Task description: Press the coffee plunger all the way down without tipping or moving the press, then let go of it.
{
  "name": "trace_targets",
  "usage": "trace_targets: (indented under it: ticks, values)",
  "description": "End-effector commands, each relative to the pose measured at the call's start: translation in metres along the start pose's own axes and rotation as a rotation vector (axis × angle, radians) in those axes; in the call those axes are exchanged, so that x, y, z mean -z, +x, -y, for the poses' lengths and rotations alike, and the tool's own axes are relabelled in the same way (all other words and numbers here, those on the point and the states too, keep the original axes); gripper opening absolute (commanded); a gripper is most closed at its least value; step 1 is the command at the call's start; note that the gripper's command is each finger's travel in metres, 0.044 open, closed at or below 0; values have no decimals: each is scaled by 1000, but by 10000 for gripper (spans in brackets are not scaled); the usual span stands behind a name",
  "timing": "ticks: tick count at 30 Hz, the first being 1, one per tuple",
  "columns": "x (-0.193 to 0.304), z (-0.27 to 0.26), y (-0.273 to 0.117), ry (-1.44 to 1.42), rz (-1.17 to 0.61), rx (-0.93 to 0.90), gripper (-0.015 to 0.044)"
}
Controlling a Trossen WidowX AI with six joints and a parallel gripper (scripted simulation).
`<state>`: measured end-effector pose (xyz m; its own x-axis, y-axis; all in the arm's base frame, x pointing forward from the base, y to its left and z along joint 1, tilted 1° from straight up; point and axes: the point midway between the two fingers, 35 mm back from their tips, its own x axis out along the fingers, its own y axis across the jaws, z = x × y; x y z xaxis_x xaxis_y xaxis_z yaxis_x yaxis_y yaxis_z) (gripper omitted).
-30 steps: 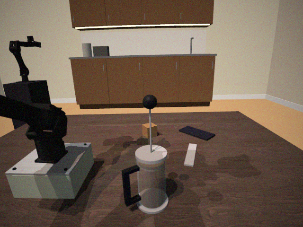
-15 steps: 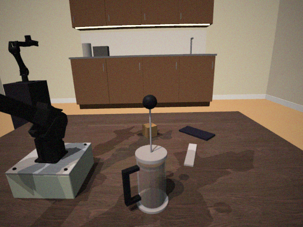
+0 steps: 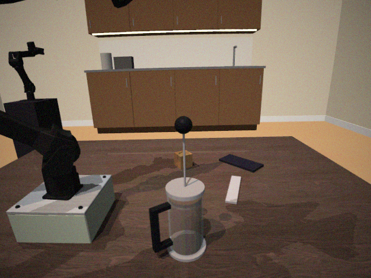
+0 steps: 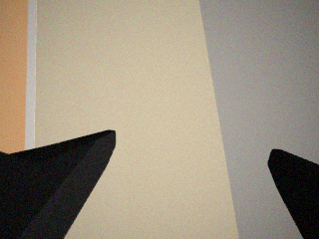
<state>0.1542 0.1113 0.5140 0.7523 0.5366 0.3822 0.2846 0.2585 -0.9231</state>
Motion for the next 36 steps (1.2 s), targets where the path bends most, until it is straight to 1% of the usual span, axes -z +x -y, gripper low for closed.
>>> trace_targets:
  ticks: [1, 6, 11, 16, 20, 21, 26, 33, 36]
  values:
    - [48, -64, -1, 315, -248, -183, 440]
    - [86, -103, -16, 572, -478, -241, 440]
    - [123, -139, -43, 840, -739, -232, 440]
    - [154, -170, -80, 1113, -1020, -145, 440]
    - [173, -192, -115, 1328, -1253, -11, 440]
    - [176, -195, -120, 1356, -1283, 12, 440]
    - [179, -206, -126, 1378, -1309, 32, 440]
    - [185, -252, -142, 1378, -1310, 35, 440]
    - [186, -253, -142, 1378, -1311, 36, 440]
